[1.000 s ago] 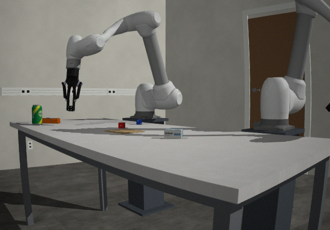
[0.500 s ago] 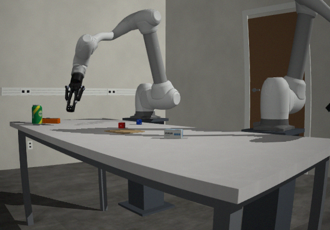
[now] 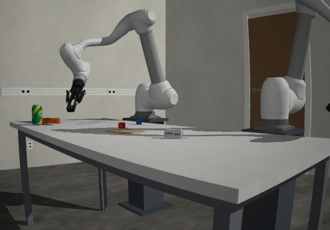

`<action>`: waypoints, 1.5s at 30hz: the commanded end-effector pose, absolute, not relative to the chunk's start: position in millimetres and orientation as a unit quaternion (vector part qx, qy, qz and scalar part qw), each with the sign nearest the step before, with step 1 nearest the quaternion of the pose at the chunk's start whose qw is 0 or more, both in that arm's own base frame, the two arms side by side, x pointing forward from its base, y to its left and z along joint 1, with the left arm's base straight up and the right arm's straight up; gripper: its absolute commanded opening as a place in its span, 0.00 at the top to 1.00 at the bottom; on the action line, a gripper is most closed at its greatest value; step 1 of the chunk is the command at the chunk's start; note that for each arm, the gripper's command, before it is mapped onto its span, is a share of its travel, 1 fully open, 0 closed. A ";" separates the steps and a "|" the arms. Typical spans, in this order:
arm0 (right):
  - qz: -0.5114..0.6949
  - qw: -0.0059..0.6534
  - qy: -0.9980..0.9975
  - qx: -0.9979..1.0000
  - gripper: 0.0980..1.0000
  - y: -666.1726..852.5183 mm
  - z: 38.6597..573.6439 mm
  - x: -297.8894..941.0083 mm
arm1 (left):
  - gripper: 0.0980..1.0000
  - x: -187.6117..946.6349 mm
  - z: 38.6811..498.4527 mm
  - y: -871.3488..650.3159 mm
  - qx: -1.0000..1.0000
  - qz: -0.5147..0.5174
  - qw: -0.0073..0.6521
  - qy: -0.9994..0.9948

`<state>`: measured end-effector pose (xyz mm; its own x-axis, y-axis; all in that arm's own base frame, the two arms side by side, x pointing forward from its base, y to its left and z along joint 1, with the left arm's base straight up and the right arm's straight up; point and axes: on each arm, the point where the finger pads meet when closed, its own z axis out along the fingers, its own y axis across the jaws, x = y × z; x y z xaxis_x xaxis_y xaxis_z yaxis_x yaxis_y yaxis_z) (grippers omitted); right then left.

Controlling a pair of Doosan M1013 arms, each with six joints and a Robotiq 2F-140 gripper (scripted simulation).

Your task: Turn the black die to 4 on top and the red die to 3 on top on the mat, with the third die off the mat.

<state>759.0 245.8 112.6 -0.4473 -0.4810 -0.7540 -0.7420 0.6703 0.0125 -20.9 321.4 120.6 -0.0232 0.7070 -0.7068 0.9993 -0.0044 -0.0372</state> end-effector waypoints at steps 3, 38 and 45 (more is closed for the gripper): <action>0.208 0.460 0.788 -0.353 0.84 245.4 110.4 755.7 | 0.00 -21.0 121.0 321.8 0.650 -0.283 0.257 0.657; 0.210 0.470 0.782 -0.350 0.84 244.2 50.7 755.9 | 0.00 -21.0 121.0 321.8 0.650 -0.283 0.257 0.657; 0.210 0.470 0.782 -0.350 0.84 244.3 42.4 755.8 | 0.00 -21.0 121.0 321.8 0.650 -0.283 0.257 0.657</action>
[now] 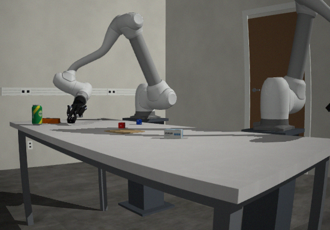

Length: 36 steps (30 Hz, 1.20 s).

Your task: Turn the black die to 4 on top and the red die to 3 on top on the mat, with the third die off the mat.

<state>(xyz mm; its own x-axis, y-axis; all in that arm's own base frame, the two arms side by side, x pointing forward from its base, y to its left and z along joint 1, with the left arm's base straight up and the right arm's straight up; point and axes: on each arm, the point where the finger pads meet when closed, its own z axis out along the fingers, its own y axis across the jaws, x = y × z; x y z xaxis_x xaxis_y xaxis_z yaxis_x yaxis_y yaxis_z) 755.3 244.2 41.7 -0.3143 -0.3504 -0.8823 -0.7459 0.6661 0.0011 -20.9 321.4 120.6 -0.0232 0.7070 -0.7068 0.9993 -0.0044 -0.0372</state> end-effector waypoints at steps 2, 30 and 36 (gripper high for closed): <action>0.210 0.470 0.782 -0.350 0.84 244.3 42.0 755.8 | 0.00 -21.0 121.0 321.8 0.650 -0.283 0.257 0.657; 0.210 0.470 0.782 -0.350 0.84 244.3 40.1 755.8 | 0.00 -21.0 121.0 321.8 0.650 -0.283 0.257 0.657; 0.210 0.470 0.782 -0.350 0.84 244.3 37.7 755.8 | 0.00 -21.0 121.0 321.8 0.650 -0.283 0.257 0.657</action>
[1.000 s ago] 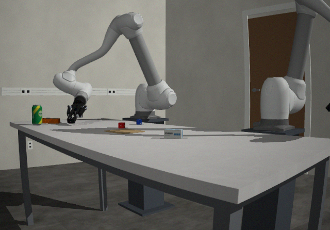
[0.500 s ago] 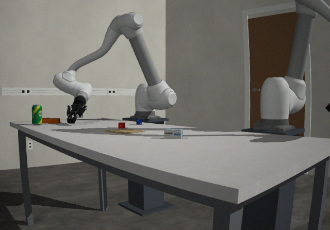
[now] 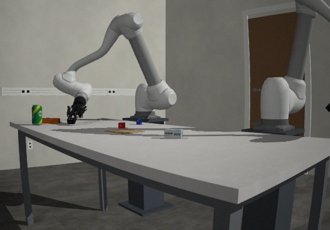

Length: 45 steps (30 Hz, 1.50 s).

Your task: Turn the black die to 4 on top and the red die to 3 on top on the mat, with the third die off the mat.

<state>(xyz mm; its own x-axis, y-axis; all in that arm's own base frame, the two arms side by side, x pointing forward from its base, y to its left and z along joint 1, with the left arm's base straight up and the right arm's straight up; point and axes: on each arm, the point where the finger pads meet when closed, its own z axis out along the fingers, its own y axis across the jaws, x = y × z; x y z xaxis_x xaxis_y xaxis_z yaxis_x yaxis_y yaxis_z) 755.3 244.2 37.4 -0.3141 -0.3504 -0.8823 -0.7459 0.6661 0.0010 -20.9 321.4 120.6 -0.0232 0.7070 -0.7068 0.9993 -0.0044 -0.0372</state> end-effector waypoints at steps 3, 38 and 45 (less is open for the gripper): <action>0.210 0.470 0.782 -0.350 0.84 244.3 35.5 755.8 | 0.00 -21.0 121.0 321.8 0.650 -0.283 0.257 0.657; 0.210 0.470 0.782 -0.350 0.82 244.3 30.2 755.8 | 0.00 -21.0 121.0 321.8 0.650 -0.283 0.257 0.657; 0.210 0.470 0.782 -0.350 0.77 244.3 30.2 755.8 | 0.00 -21.0 121.0 321.8 0.650 -0.283 0.257 0.657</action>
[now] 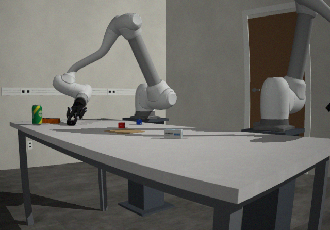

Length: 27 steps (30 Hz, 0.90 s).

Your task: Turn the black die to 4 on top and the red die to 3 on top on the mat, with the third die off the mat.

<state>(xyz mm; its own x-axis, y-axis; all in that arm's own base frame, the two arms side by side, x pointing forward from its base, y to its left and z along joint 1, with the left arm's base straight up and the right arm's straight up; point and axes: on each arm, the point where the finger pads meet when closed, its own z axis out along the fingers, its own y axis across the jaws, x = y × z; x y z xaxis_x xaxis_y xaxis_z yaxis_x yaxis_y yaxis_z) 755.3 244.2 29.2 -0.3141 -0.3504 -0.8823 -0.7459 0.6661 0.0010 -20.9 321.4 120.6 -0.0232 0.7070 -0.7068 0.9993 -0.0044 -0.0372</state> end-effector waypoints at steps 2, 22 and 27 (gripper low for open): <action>0.210 0.470 0.782 -0.350 0.74 244.3 30.2 755.8 | 0.00 -21.0 121.0 321.8 0.650 -0.283 0.257 0.657; 0.210 0.470 0.782 -0.350 0.72 244.3 30.2 755.8 | 0.00 -21.0 121.0 321.8 0.650 -0.283 0.257 0.657; 0.210 0.470 0.782 -0.350 0.72 244.3 30.2 755.8 | 0.00 -21.0 121.0 321.8 0.650 -0.283 0.257 0.657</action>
<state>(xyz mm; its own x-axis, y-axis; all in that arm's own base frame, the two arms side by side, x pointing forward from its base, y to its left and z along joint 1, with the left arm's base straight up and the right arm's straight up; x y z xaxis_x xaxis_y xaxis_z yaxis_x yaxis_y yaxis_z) 755.3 244.2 29.2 -0.3141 -0.3504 -0.8823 -0.7459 0.6661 0.0010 -20.9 321.4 120.6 -0.0232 0.7070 -0.7068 0.9993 -0.0044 -0.0372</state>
